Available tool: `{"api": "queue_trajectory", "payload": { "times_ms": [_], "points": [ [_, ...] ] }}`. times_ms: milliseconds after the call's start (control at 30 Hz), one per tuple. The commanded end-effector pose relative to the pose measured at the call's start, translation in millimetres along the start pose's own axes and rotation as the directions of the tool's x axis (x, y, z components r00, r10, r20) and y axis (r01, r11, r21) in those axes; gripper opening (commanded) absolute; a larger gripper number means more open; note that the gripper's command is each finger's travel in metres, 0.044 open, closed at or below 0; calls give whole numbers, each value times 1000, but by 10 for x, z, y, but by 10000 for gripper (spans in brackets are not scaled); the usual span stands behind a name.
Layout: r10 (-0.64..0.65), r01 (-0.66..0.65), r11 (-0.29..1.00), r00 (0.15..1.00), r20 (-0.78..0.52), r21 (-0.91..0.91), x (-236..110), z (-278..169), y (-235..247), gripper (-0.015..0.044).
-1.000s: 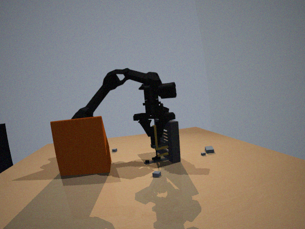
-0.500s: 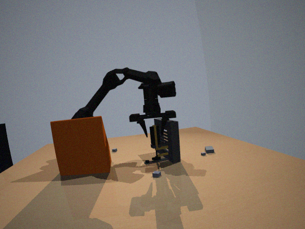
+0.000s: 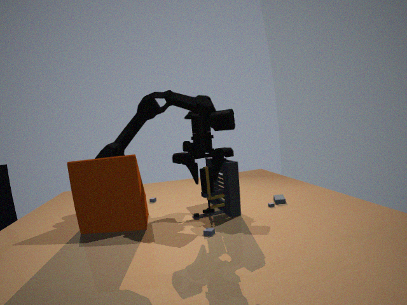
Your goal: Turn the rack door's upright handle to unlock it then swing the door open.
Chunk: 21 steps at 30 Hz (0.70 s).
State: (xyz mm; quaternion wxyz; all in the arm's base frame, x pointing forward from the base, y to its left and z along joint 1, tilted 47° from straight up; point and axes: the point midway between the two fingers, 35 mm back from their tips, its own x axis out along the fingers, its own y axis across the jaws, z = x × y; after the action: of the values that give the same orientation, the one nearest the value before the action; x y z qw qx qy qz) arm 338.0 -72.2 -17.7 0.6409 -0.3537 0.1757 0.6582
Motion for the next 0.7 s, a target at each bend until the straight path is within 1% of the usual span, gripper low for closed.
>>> {"api": "queue_trajectory", "payload": {
  "times_ms": [0,233,667],
  "points": [
    [-7,7,999,1000,5,-35,18,21,-34,288],
    [-7,7,999,1000,5,-35,18,21,-34,288],
    [-7,7,999,1000,5,-35,18,21,-34,201]
  ]
}}
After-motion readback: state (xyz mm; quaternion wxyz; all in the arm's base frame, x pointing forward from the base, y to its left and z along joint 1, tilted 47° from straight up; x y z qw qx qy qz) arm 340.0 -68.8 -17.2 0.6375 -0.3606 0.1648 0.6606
